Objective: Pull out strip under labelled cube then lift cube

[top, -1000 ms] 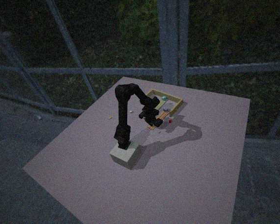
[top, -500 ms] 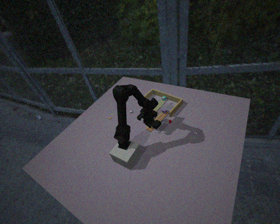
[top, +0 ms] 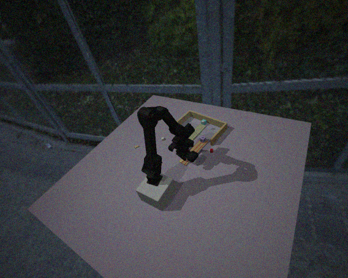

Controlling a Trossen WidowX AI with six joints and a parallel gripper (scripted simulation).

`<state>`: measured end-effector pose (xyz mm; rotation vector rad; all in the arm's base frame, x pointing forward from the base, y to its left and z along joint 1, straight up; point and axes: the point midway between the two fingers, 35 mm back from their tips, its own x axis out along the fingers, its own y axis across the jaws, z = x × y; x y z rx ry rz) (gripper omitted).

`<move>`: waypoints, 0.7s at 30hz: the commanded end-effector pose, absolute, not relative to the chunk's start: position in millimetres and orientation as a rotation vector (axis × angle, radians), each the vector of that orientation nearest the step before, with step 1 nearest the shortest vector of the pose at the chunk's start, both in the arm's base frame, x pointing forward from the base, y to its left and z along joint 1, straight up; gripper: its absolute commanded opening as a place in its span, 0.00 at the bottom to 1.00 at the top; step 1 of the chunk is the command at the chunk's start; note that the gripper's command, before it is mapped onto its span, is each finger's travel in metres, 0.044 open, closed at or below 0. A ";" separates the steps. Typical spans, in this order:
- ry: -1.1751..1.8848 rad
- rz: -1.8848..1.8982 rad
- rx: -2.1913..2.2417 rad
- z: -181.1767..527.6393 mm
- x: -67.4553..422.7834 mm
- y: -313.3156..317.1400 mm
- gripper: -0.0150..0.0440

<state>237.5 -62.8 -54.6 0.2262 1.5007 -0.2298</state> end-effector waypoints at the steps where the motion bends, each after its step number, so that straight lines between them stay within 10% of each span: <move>1: 1.534 -0.235 0.235 -59.6 221.3 -58.5 0.25; 21: 1.536 -0.234 0.235 -60.4 198.2 -51.6 0.25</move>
